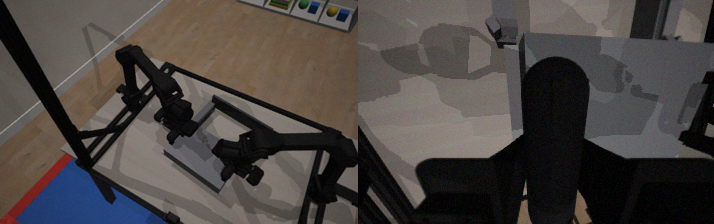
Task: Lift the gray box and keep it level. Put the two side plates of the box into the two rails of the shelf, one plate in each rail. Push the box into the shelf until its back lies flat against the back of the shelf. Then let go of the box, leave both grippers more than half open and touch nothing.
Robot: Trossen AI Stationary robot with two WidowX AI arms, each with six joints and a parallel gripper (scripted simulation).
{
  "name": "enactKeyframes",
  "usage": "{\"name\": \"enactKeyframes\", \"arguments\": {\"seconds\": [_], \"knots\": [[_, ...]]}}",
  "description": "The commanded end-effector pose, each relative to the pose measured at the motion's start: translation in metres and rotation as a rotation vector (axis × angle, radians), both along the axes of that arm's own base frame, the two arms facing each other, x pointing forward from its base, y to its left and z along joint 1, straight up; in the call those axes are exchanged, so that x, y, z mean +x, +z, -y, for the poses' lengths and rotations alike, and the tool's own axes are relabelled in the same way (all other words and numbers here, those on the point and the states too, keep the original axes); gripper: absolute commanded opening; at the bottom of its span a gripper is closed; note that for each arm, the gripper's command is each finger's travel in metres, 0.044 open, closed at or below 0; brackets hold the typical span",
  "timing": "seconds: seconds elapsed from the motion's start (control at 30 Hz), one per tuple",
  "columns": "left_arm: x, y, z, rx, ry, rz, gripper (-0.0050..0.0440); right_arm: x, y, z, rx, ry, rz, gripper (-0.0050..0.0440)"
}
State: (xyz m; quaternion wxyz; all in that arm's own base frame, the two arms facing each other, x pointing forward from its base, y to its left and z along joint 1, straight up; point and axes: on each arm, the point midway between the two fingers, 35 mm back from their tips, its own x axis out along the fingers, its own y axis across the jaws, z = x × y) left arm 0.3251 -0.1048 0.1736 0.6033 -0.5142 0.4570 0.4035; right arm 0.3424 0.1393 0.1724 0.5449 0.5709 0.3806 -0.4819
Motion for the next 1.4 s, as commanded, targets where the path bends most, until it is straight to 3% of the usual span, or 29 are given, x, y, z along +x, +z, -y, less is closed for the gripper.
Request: {"name": "enactKeyframes", "arguments": {"seconds": [0.0,1.37], "knots": [[0.0053,0.0191,-0.0093,-0.024,0.003,0.043,0.0000,-0.0024,0.0203,0.0027,0.018,0.007,0.045,0.0000],[0.0062,0.0161,-0.0109,-0.025,-0.001,0.043,0.0000,-0.0031,0.0173,0.0036,0.018,0.002,0.045,0.0000]]}}
